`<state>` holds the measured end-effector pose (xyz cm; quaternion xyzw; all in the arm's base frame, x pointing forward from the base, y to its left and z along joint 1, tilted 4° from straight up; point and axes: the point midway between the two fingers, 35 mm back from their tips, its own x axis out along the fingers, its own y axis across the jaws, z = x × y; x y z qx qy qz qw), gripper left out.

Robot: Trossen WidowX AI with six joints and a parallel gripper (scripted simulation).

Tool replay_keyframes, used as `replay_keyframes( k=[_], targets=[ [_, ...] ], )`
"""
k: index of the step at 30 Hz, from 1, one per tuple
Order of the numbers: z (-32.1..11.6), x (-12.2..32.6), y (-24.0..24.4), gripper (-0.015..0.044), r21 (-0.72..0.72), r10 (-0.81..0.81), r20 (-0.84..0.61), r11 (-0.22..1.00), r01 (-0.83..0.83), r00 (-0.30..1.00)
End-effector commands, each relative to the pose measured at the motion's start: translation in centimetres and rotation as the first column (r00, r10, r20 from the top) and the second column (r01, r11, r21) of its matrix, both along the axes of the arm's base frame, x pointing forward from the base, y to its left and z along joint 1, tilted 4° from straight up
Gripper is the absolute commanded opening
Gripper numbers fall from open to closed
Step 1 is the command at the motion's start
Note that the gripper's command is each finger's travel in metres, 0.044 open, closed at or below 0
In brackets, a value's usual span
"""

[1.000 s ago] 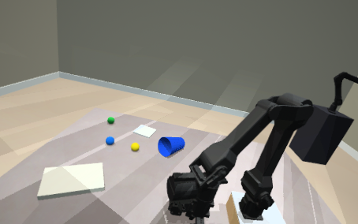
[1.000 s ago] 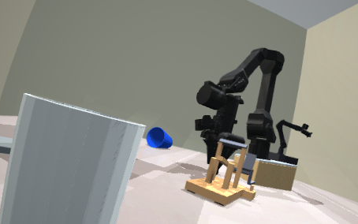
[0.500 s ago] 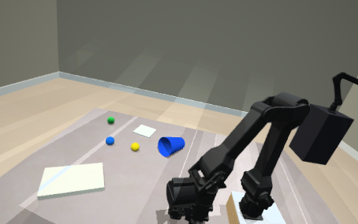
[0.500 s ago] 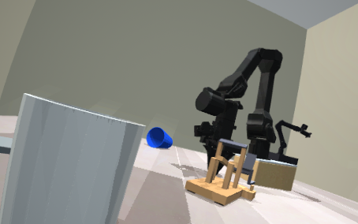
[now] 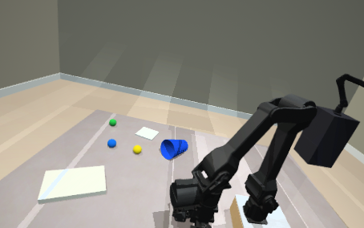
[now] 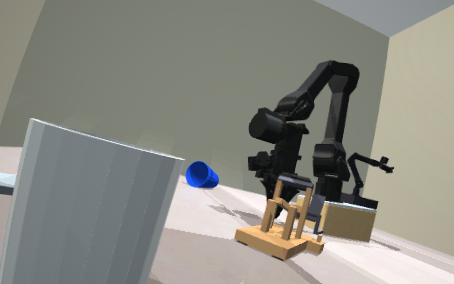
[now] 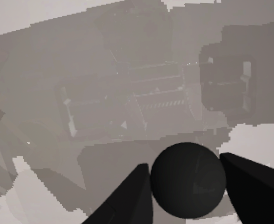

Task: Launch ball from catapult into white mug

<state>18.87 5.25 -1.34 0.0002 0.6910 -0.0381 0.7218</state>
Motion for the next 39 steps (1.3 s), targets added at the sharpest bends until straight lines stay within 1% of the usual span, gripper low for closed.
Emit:
replay_keyframes(
  k=[1,8,16,22,30,39],
  targets=[
    [2.5,1.0,0.5,0.0,0.012,-0.001,0.025,1.0,0.001,1.0],
    [6.7,1.0,0.8,0.0,0.012,-0.001,0.025,1.0,0.001,1.0],
    [11.4,-0.1,0.8,0.0,0.012,-0.001,0.025,1.0,0.001,1.0],
    [11.4,-0.1,0.9,0.0,0.01,0.014,0.017,1.0,-0.014,1.0],
    [10.8,0.2,3.4,0.0,-0.016,0.195,-0.075,0.98,-0.197,0.978],
    [9.6,0.2,6.3,0.0,-0.026,0.388,-0.184,0.916,-0.399,0.903]
  ],
)
